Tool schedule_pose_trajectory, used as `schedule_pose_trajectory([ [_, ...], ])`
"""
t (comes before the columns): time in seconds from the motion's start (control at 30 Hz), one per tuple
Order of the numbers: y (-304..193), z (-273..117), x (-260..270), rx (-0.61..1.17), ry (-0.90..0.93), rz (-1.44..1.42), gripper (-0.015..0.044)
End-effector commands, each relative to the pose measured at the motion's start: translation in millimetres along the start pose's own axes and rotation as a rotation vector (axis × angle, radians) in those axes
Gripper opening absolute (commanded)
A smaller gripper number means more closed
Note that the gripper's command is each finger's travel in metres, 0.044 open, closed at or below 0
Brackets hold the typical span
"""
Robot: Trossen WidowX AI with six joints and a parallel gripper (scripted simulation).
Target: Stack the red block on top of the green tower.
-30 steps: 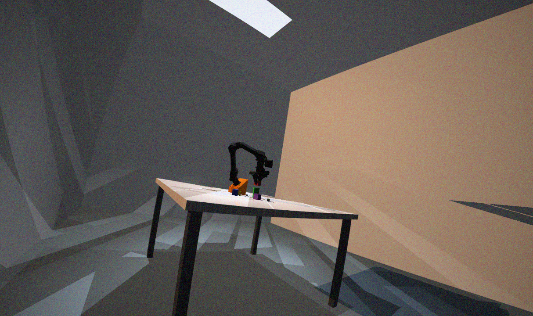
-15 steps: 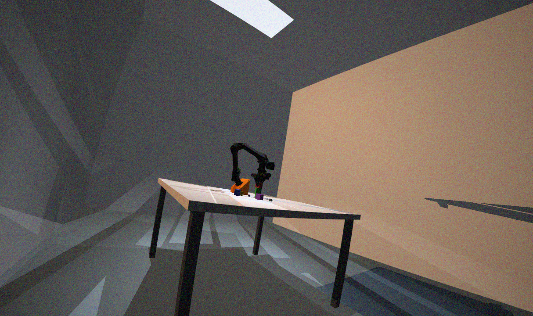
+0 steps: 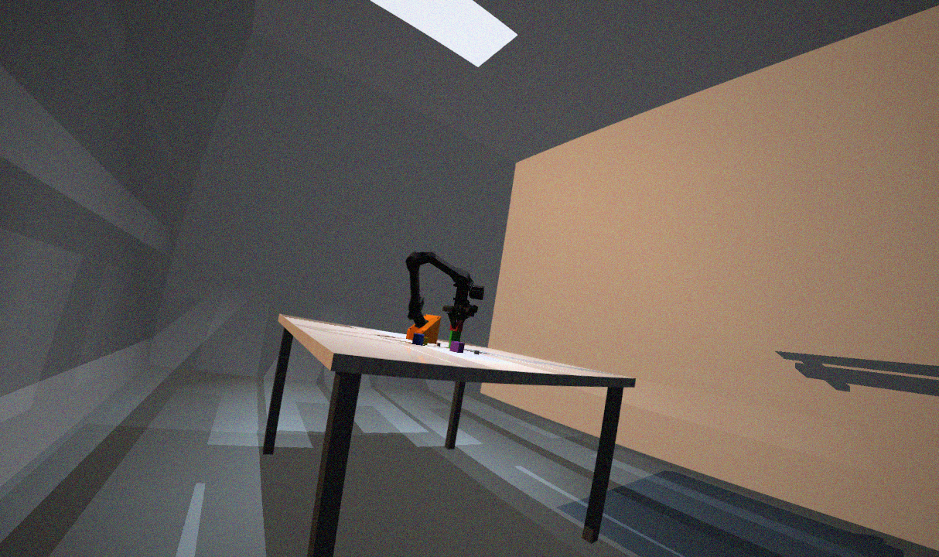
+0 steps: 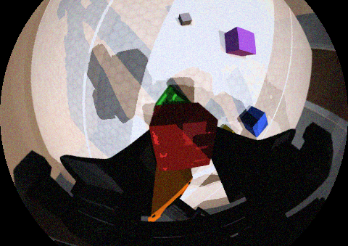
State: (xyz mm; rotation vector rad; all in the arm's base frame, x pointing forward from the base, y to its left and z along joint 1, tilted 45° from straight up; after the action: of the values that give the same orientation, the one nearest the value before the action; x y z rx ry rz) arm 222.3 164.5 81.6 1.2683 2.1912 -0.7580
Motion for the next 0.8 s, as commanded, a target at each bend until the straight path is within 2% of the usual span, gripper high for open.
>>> schedule_pose_trajectory([
  [0.0,-0.2,0.3,-0.1,0.002,0.000,0.000,0.0053],
  [0.5,-0.2,0.3,-0.1,0.002,0.000,0.000,0.0440],
  [0.77,-0.2,0.3,-0.1,0.002,0.000,0.000,0.0440],
])
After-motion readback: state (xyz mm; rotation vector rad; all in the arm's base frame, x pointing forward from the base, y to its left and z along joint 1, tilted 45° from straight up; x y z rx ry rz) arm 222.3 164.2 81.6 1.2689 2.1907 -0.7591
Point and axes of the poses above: the point midway between the two fingers, 35 mm back from their tips, its own z axis out along the fingers, its own x axis across the jaws, y = z × x, the point moved 10 cm from there along -z, back along the fingers, and after that the axes turned 6 degrees about -z, right-handed, at the moved point
